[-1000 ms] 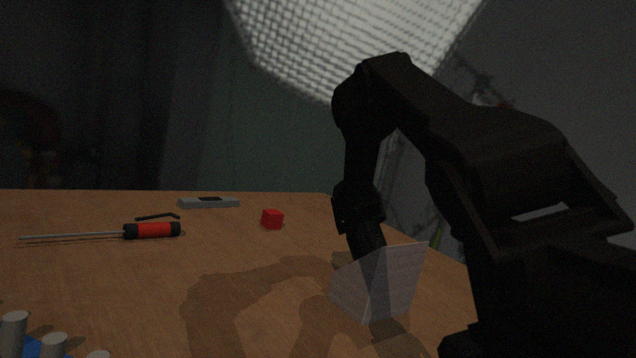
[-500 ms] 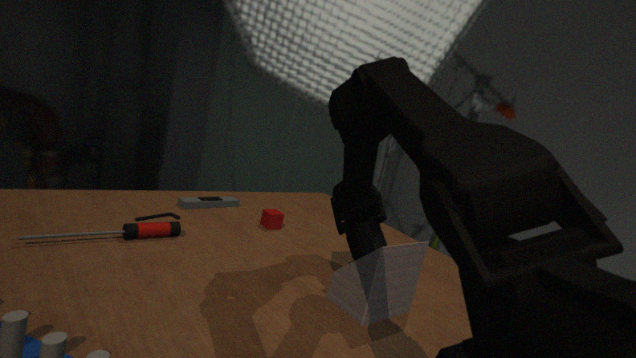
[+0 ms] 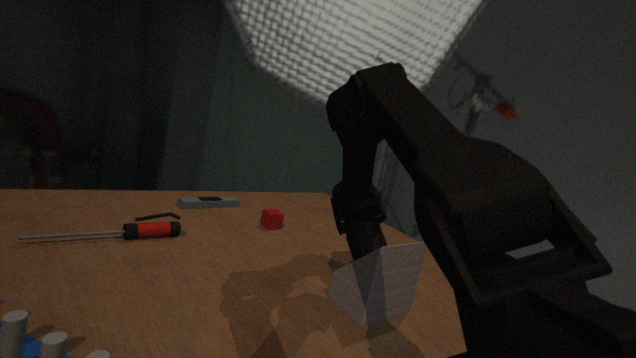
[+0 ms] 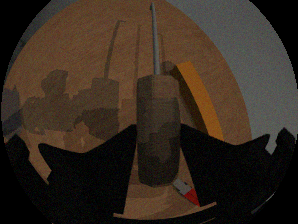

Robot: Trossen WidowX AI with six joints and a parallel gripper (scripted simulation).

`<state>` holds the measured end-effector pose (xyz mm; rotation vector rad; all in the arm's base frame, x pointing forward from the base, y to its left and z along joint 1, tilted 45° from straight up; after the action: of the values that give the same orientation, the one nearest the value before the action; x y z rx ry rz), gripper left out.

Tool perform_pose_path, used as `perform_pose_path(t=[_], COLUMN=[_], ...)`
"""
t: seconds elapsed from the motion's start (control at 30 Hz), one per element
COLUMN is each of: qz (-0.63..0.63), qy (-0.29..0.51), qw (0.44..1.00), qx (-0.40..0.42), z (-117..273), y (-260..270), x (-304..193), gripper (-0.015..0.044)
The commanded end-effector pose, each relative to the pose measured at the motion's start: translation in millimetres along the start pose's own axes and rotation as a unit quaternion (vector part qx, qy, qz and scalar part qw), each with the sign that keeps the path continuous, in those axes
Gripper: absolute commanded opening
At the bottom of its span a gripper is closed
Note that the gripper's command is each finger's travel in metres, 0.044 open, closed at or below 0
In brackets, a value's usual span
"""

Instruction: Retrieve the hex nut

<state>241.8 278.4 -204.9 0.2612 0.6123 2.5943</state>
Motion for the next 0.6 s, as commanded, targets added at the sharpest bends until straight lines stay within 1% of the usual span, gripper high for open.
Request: perform_pose_path(t=[0.0,0.57], qz=[0.002,0.002], qy=[0.000,0.001], qw=[1.000,1.000], qx=[0.003,0.003], z=[-4.6,-17.4], y=[2.5,7.4], x=[-1.1,-5.7], gripper=[0.0000,0.0000])
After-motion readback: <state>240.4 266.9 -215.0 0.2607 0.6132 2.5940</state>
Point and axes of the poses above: the point midway between the two fingers, 35 mm back from their tips, its own z axis back along the fingers, its own y axis across the jaws, x = y × z, the point moved 4 cm from there along z, back along the fingers, and after that the axes turned 10 degrees about z, right-handed, at the moved point
